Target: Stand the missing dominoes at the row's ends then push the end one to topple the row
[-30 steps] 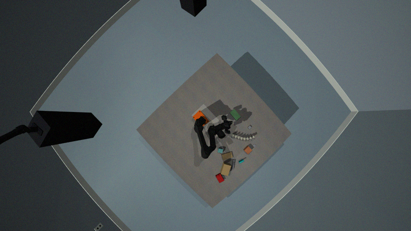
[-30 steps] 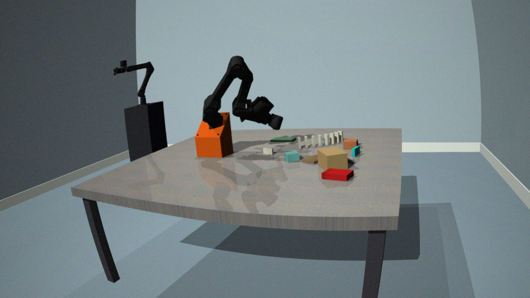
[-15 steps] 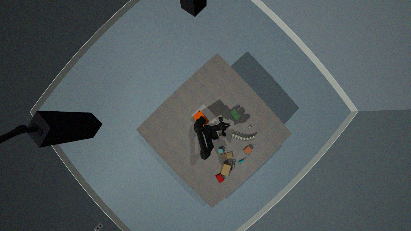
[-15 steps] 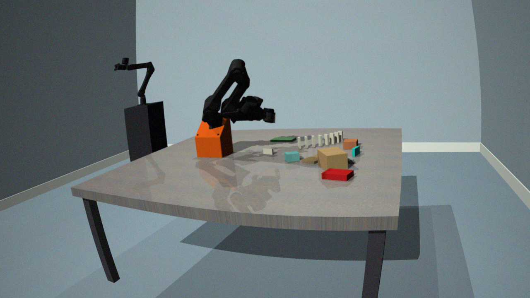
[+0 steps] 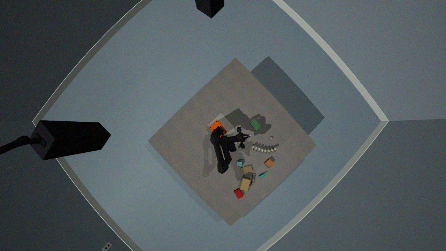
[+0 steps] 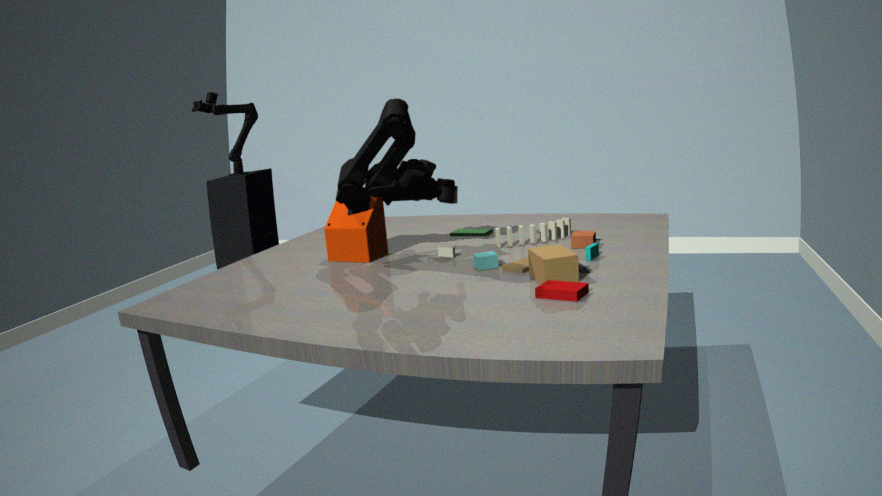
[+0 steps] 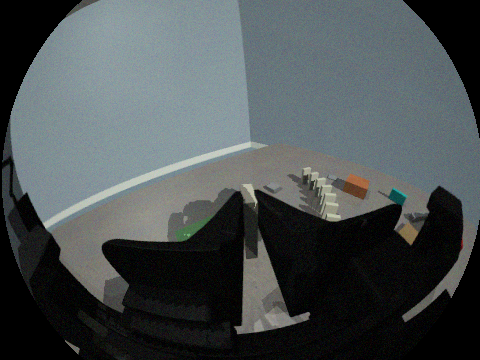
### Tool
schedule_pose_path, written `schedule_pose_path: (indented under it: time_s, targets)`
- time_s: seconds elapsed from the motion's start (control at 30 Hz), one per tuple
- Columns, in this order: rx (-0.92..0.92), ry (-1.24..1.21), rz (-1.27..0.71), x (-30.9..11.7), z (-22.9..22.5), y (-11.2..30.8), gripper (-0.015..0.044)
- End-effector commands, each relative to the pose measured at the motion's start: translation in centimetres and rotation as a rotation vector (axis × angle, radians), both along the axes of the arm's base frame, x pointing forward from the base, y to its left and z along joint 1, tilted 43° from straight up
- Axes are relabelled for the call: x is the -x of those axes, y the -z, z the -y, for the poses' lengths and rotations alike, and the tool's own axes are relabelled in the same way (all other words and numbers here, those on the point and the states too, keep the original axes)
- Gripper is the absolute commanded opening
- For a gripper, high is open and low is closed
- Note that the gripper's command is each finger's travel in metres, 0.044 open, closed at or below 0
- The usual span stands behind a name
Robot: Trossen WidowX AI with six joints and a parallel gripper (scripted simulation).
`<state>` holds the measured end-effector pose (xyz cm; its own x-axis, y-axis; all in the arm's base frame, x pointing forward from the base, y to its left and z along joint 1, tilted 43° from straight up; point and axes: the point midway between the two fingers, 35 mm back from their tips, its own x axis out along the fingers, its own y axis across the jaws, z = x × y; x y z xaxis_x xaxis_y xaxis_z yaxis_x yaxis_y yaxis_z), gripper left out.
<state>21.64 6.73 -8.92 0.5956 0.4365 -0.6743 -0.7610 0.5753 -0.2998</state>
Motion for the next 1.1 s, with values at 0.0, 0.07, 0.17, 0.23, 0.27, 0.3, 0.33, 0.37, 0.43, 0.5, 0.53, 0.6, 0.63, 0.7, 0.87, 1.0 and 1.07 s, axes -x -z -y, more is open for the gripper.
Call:
schedule_pose_path:
  time_s: [0.0, 0.07, 0.17, 0.23, 0.27, 0.3, 0.33, 0.37, 0.43, 0.5, 0.53, 0.6, 0.63, 0.7, 0.87, 1.0, 1.07]
  targets:
    - [-0.003, -0.007, 0.003, 0.0, -0.1, 0.0, 0.0022]
    - [0.000, -0.007, 0.001, 0.0, 0.1, 0.1, 0.0022]
    - [0.007, -0.008, -0.005, -0.1, 0.7, 0.9, 0.0022]
    - [0.012, -0.009, -0.008, -0.2, 1.1, 1.4, 0.0022]
    - [0.013, -0.010, -0.010, -0.2, 1.3, 1.6, 0.0022]
    - [0.015, -0.010, -0.012, -0.2, 1.5, 1.9, 0.0022]
    - [0.017, -0.011, -0.014, -0.2, 1.8, 2.2, 0.0022]
    - [0.018, -0.011, -0.015, -0.2, 2.0, 2.4, 0.0022]
    - [0.020, -0.012, -0.018, -0.2, 2.4, 2.9, 0.0022]
    - [0.022, -0.012, -0.020, -0.2, 2.8, 3.4, 0.0022]
    - [0.022, -0.012, -0.021, -0.2, 3.0, 3.7, 0.0022]
    - [0.023, -0.012, -0.022, -0.1, 3.4, 4.2, 0.0022]
    - [0.023, -0.012, -0.023, -0.1, 3.6, 4.4, 0.0022]
    - [0.022, -0.012, -0.024, 0.0, 4.0, 4.9, 0.0022]
    - [0.019, -0.011, -0.023, 0.3, 5.0, 6.1, 0.0022]
    - [0.014, -0.008, -0.019, 0.5, 5.7, 7.1, 0.0022]
    - [0.011, -0.006, -0.016, 0.7, 6.0, 7.5, 0.0022]
